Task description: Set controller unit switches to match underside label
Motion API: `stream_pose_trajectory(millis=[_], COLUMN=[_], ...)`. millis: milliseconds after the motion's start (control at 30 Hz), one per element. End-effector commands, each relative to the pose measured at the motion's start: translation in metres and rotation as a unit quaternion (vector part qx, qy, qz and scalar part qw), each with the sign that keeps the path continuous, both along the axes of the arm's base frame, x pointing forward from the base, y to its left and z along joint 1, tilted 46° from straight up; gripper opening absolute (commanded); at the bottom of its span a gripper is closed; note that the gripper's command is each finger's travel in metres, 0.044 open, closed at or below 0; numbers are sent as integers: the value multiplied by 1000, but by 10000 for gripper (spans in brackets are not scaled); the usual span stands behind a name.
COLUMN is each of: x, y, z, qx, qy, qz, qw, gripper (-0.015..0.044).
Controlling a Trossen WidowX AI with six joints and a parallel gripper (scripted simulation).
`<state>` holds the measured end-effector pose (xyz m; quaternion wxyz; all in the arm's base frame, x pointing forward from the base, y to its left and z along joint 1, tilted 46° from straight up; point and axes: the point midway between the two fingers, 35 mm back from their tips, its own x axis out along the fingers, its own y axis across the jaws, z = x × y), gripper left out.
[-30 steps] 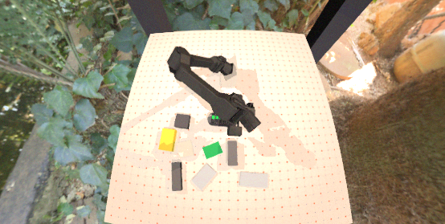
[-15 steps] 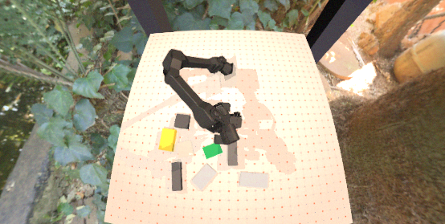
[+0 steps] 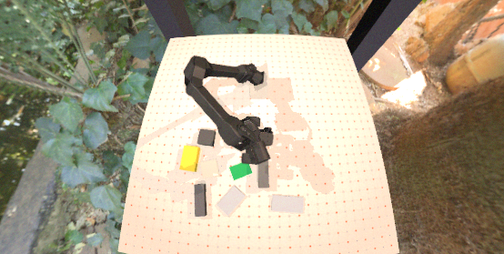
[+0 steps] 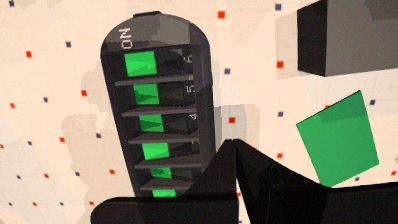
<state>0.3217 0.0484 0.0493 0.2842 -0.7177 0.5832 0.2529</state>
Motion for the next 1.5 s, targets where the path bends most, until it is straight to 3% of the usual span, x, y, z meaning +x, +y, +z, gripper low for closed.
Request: stream_pose_trajectory(millis=[0, 233, 433, 633, 1033, 1433, 1467], x=[0, 0, -9, -10, -10, -10, -9], y=[0, 0, 34, 35, 35, 35, 35], z=[0, 0, 33, 34, 34, 34, 35], qx=[0, 0, 1, 1, 1, 1, -1], qy=[0, 0, 1, 1, 1, 1, 1], qz=[0, 0, 0, 0, 0, 0, 2], qw=[1000, 1000, 1000, 1000, 1000, 1000, 1000], gripper=[0, 0, 157, 315, 0, 0, 26])
